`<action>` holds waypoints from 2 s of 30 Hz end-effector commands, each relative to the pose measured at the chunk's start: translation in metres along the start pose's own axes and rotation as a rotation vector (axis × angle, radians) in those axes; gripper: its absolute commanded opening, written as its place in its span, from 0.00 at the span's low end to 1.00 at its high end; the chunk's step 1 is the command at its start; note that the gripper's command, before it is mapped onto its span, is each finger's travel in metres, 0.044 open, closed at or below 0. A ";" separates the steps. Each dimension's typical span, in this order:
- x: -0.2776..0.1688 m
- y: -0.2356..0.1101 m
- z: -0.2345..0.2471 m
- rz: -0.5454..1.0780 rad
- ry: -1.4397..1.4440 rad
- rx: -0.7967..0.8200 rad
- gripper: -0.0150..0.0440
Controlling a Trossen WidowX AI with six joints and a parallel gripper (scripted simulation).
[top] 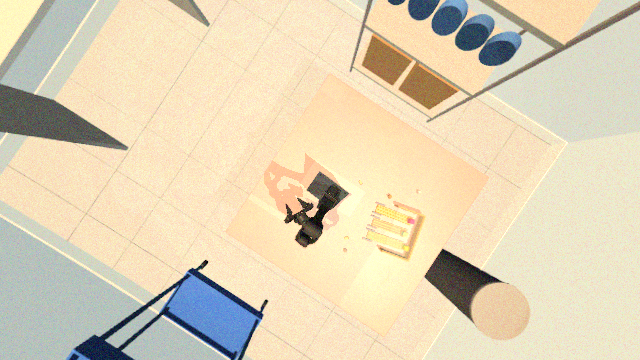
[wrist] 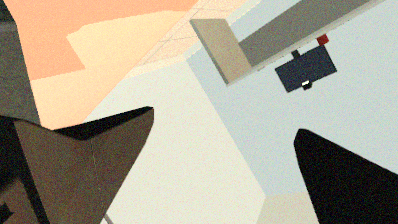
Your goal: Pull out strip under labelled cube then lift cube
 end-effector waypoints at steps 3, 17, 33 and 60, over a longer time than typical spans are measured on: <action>0.010 -0.008 0.011 -0.076 -0.009 0.023 0.93; 0.039 -0.131 0.126 -0.802 -0.156 0.309 0.93; -0.064 -0.246 0.203 -1.451 -0.406 0.651 0.93; -0.249 -0.273 0.211 -2.102 -0.735 1.091 0.93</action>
Point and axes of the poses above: the point midway between the two fingers, 35 mm back from their tips, its own y axis out along the fingers, its own z axis across the jaws, x = y × z, the point moved 5 cm from there along -y, back along the fingers, and after that the axes turned 9 degrees about y, right-handed, at the moved point
